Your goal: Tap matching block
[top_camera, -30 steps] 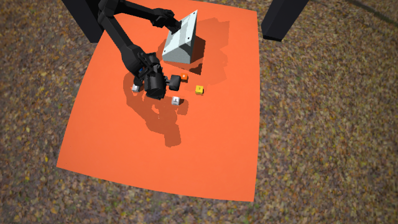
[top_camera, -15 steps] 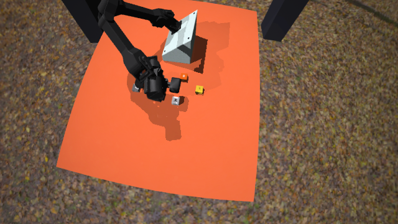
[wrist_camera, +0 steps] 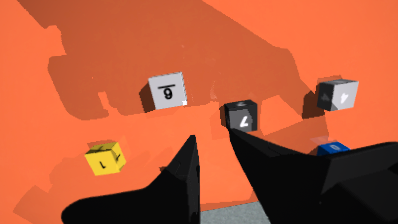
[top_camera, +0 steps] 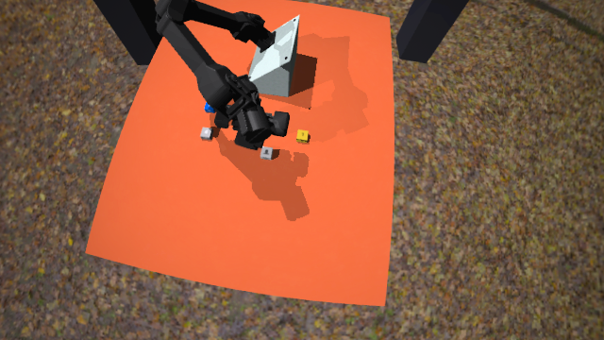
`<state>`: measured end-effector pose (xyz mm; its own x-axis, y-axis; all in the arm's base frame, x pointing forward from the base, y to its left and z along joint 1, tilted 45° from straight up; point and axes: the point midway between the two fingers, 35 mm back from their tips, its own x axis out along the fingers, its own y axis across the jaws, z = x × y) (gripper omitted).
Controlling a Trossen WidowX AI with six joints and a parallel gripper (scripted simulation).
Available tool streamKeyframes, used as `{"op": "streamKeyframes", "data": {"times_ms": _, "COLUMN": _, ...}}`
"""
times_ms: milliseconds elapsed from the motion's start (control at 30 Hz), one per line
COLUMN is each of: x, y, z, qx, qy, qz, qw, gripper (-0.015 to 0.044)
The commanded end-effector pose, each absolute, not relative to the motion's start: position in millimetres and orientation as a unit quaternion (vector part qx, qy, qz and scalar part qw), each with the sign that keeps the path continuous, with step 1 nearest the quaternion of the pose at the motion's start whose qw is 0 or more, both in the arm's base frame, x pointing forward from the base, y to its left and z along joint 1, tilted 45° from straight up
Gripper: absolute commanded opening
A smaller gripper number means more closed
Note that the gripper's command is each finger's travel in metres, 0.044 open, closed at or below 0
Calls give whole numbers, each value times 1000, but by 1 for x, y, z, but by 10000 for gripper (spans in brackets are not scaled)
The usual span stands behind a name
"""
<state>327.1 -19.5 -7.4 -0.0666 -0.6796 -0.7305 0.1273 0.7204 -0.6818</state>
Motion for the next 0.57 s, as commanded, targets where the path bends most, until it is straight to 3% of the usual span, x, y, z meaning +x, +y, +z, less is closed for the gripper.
{"op": "streamKeyframes", "data": {"times_ms": 0, "x": 323, "y": 40, "z": -31, "qx": -212, "qy": 667, "qz": -293, "qw": 652, "gripper": 204}}
{"op": "streamKeyframes", "data": {"times_ms": 267, "x": 270, "y": 161, "z": -85, "qx": -217, "qy": 665, "qz": -306, "qw": 645, "gripper": 400}}
{"op": "streamKeyframes", "data": {"times_ms": 533, "x": 268, "y": 163, "z": -86, "qx": -218, "qy": 665, "qz": -307, "qw": 645, "gripper": 400}}
